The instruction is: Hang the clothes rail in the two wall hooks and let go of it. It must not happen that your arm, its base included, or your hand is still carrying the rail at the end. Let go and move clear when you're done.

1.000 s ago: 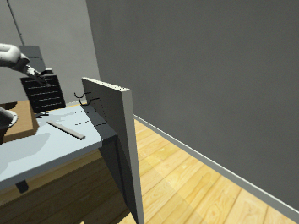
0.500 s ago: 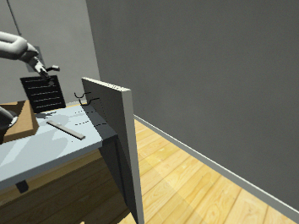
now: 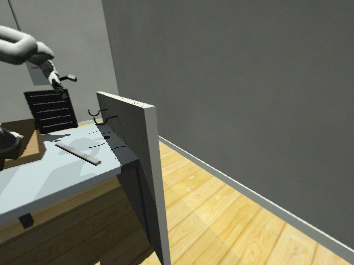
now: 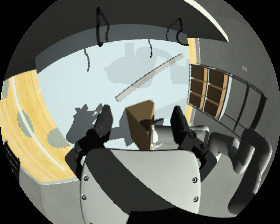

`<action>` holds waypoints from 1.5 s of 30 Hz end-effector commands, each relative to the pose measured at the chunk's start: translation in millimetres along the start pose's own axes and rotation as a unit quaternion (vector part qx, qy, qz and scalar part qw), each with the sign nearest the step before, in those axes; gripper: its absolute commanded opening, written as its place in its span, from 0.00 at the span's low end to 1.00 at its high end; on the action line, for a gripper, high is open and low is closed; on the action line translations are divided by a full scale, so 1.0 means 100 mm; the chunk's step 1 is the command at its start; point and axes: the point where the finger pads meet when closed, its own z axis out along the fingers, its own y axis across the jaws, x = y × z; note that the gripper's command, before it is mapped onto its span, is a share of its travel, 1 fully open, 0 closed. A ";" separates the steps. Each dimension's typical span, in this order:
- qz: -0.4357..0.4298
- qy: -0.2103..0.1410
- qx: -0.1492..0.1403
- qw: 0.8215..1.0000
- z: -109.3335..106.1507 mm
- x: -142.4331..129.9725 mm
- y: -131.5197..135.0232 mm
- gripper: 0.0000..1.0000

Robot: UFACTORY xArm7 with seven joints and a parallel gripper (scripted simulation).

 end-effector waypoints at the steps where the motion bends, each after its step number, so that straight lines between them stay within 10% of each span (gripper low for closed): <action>1: 0.013 -0.016 0.033 0.999 0.03 0.07 0.13 1.00; 45: 0.240 -0.169 0.198 0.935 0.75 0.24 1.29 1.00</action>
